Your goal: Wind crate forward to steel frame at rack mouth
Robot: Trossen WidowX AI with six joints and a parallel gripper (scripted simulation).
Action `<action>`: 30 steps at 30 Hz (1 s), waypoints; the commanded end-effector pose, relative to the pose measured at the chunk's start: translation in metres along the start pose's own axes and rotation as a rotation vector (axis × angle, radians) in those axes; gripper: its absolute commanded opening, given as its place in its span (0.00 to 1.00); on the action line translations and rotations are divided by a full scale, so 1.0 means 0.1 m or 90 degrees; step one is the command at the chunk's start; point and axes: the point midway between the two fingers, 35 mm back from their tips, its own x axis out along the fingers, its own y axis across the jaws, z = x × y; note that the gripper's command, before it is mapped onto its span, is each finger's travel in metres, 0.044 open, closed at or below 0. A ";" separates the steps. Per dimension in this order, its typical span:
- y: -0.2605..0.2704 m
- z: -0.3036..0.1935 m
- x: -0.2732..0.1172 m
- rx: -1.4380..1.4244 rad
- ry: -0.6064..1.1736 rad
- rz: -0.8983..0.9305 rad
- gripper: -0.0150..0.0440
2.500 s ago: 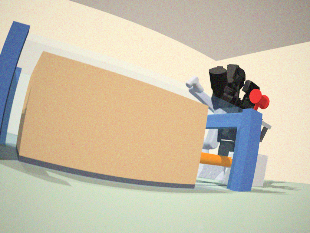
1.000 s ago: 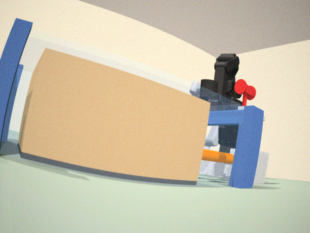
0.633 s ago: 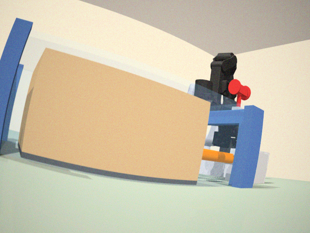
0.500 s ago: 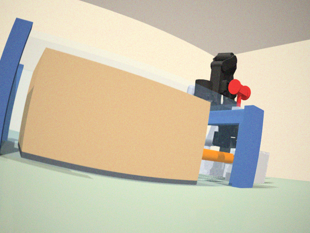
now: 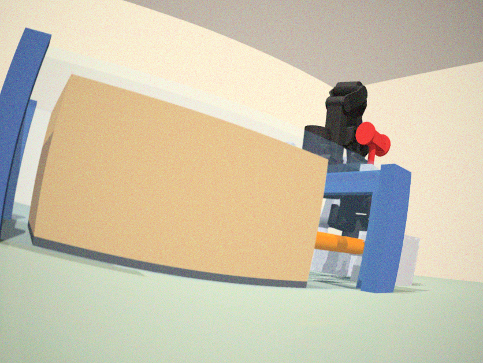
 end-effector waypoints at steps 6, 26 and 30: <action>-0.04 0.01 -0.01 -0.035 0.002 0.002 0.25; -0.16 -0.02 0.00 -0.035 0.004 -0.004 0.25; -0.19 -0.02 0.00 -0.035 0.004 -0.005 0.25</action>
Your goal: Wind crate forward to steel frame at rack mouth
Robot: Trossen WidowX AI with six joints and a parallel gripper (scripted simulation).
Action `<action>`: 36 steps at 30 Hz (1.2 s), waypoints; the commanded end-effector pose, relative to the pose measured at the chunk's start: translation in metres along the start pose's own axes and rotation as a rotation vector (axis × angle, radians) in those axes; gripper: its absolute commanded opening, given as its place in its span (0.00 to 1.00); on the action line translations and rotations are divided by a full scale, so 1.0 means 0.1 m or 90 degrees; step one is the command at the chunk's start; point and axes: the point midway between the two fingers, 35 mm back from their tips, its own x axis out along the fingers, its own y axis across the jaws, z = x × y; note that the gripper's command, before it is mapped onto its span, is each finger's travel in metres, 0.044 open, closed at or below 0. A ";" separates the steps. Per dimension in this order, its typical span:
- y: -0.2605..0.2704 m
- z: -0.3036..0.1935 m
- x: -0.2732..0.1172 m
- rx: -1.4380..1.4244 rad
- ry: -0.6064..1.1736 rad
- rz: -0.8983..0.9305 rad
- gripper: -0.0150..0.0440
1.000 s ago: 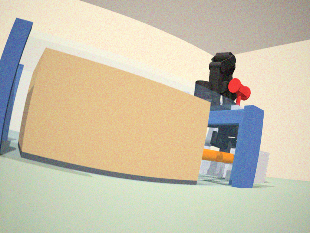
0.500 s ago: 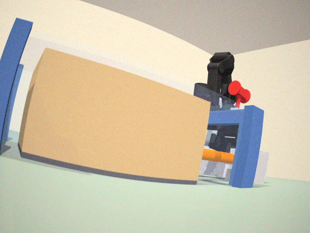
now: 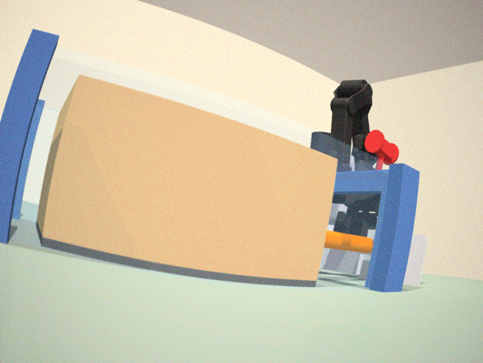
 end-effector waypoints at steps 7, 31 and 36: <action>-0.05 -0.02 0.00 -0.008 0.002 -0.002 0.25; -0.20 -0.04 0.01 -0.008 0.005 -0.008 0.25; -0.23 -0.04 0.02 -0.008 0.005 -0.010 0.25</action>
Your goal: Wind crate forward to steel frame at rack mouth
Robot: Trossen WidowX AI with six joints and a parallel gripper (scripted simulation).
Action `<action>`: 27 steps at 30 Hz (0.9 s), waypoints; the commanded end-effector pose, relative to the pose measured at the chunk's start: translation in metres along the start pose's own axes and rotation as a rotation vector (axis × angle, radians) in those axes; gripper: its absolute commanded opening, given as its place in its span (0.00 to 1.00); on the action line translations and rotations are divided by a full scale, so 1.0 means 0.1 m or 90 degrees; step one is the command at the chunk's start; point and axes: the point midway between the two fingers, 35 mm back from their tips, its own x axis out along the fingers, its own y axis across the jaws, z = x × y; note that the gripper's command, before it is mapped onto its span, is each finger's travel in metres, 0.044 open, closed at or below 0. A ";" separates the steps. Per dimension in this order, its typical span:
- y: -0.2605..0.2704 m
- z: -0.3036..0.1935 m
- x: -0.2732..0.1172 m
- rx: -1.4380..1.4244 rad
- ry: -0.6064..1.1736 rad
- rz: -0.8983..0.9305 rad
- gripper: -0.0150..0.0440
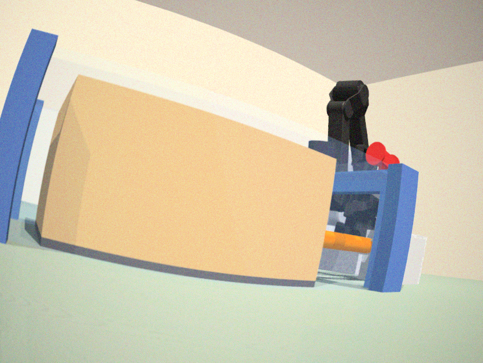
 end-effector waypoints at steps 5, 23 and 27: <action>-0.01 0.00 0.00 0.001 0.001 0.000 0.34; -0.01 0.00 0.00 0.001 0.001 0.000 0.66; -0.01 0.00 0.00 0.001 0.001 0.000 0.66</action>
